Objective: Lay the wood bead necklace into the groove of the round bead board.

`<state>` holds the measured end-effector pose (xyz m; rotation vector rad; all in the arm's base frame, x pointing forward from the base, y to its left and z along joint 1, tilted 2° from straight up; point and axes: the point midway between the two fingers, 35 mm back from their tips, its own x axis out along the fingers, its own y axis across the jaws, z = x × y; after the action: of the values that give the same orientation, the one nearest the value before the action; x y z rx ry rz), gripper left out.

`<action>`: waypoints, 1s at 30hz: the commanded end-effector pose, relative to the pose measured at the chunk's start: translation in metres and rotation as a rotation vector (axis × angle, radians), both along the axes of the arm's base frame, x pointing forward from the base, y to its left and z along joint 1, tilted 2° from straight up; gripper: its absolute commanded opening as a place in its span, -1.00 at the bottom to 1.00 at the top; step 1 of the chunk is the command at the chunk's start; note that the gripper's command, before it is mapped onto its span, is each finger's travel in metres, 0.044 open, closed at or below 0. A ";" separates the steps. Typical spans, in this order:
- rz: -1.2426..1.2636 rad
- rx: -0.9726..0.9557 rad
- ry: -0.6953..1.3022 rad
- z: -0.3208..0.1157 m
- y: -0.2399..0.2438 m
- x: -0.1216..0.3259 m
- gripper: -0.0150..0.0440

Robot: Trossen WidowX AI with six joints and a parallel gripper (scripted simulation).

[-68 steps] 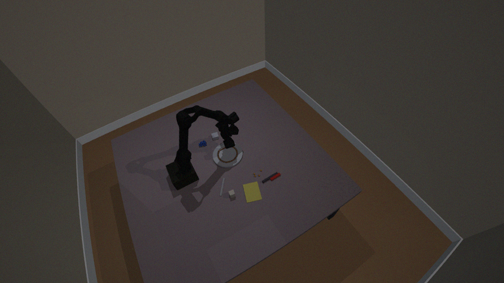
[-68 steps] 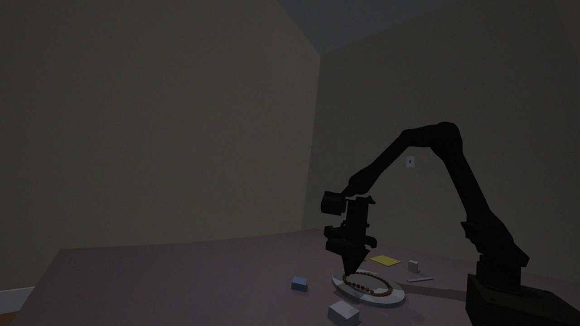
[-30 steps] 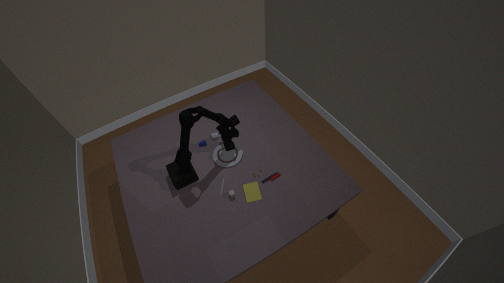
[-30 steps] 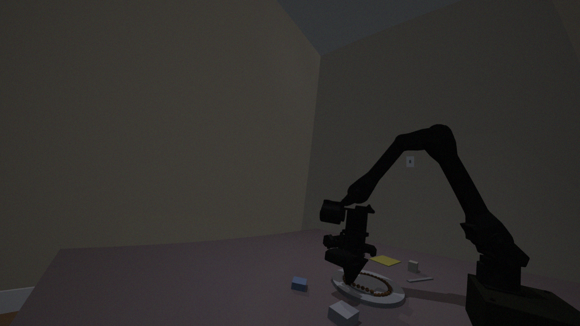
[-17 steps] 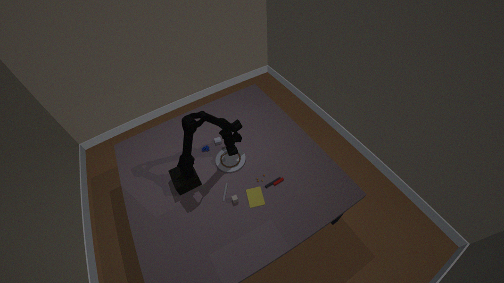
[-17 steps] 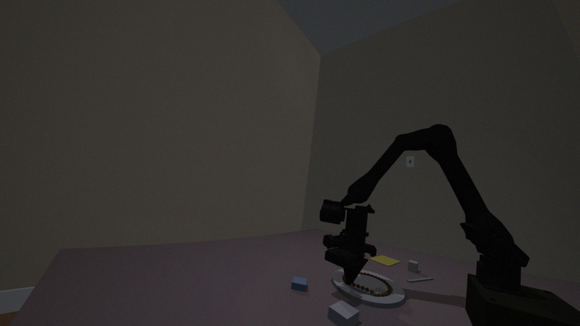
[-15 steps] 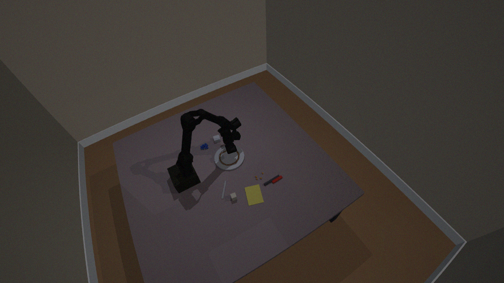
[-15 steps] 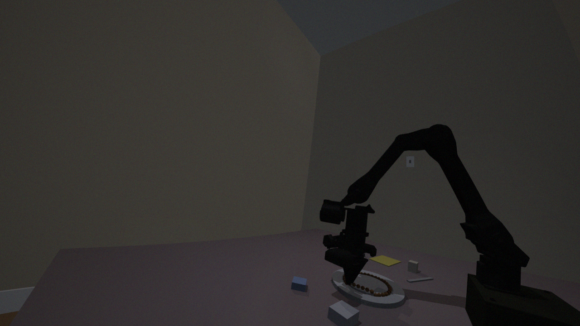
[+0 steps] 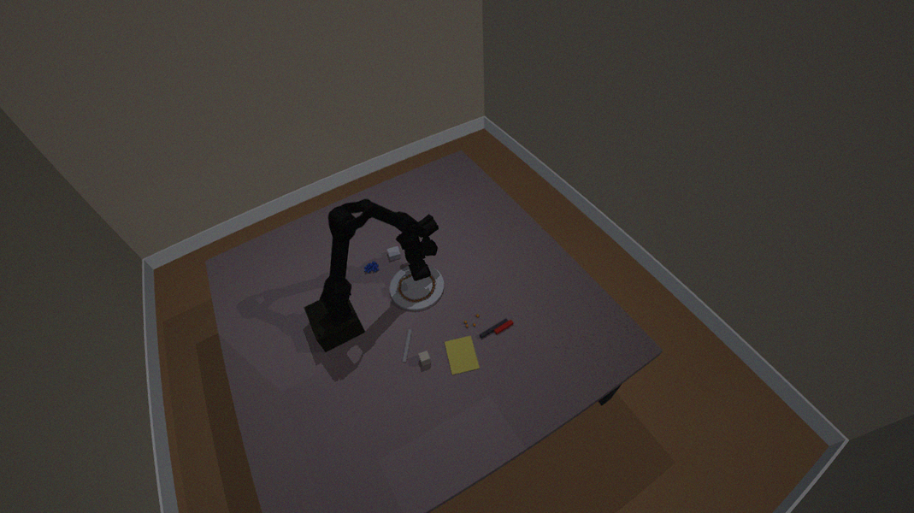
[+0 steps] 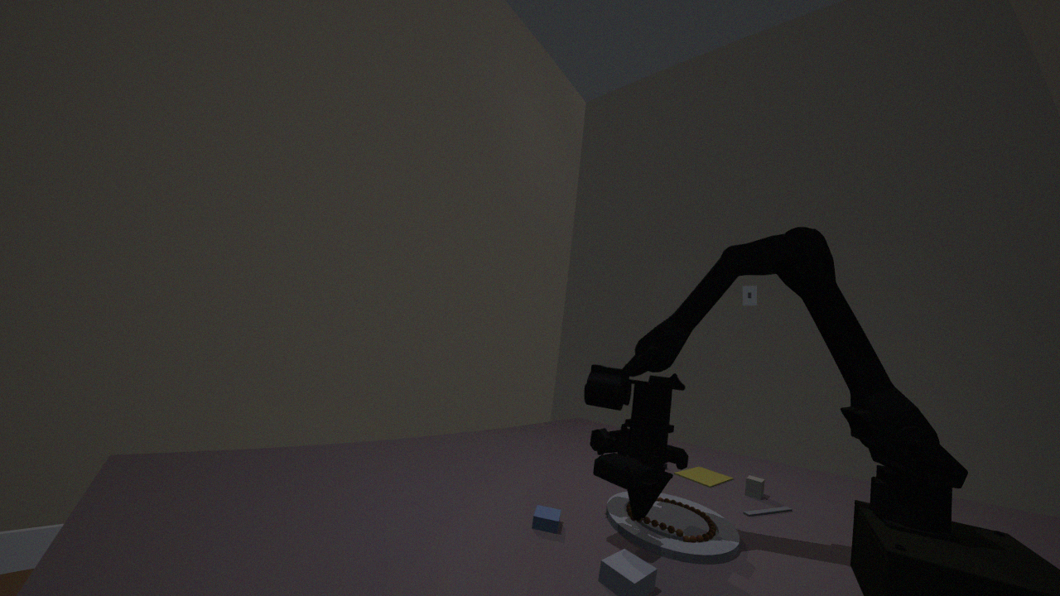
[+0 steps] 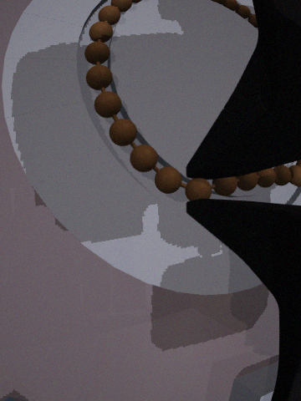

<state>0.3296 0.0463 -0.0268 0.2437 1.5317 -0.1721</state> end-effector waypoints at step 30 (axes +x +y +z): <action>0.000 0.000 -0.001 0.002 0.003 0.002 0.22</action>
<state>0.3312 0.0491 -0.0254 0.2444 1.5304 -0.1717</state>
